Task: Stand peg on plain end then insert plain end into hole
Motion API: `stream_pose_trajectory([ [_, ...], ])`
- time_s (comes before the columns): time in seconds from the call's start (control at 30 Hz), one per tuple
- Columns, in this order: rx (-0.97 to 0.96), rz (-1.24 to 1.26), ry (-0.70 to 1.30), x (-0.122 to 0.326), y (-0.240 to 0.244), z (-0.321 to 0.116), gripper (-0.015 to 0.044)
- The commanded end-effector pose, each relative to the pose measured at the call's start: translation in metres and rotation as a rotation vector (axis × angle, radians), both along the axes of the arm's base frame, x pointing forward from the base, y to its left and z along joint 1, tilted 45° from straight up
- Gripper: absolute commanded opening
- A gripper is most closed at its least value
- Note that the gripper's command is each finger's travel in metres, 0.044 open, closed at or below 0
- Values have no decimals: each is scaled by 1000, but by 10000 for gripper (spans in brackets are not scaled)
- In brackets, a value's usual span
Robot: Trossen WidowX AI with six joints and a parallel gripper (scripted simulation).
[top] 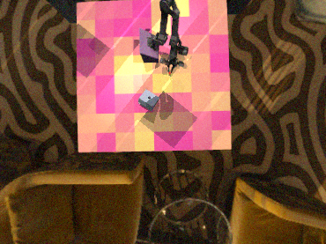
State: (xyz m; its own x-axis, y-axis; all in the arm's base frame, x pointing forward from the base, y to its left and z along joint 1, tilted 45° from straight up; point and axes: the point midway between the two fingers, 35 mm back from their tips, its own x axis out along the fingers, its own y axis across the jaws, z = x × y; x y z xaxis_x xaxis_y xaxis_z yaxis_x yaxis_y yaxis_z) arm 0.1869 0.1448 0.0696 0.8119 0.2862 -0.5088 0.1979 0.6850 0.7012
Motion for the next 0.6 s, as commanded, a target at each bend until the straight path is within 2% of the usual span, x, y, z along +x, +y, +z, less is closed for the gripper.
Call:
stream_pose_trajectory([
  [0.0, 0, -1, 0, 0, 1, -1, 49],
  [0.57, -2, 13, -5, -1, 7, -2, 49],
])
